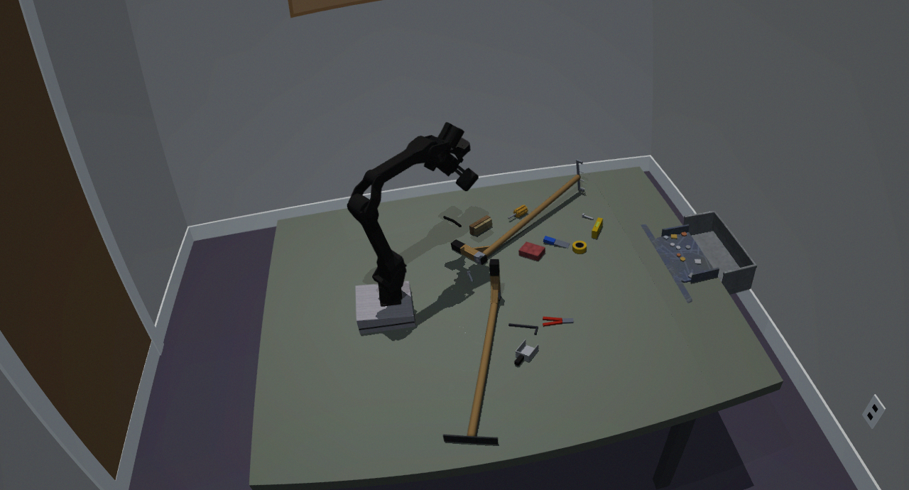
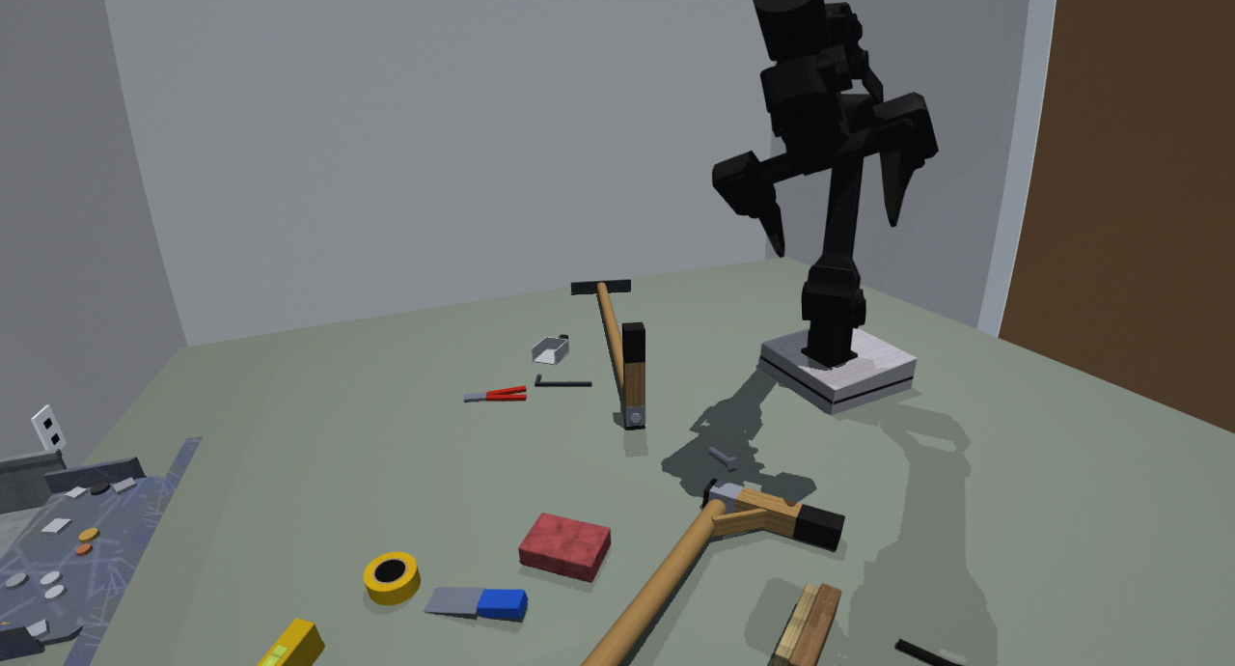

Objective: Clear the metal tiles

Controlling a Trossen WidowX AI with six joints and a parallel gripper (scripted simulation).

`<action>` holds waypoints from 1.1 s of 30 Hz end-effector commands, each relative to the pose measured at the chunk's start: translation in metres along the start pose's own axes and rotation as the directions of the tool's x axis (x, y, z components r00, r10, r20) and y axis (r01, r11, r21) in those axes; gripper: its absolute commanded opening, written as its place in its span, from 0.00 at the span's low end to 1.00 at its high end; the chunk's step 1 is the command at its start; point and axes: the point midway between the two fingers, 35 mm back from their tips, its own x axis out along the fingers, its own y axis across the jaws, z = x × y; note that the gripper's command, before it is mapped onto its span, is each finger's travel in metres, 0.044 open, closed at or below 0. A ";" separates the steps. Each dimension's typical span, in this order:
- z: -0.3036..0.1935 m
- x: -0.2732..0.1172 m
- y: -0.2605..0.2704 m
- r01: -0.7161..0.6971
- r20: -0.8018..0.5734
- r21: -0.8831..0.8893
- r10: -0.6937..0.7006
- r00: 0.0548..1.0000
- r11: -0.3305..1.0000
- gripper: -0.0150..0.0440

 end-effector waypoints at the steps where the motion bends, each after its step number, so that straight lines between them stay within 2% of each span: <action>1: 0.000 0.008 -0.002 -0.021 -0.043 0.044 0.023 0.999 0.999 1.00; 33: -0.003 0.066 -0.025 -0.104 -0.290 0.396 0.232 0.928 0.912 1.00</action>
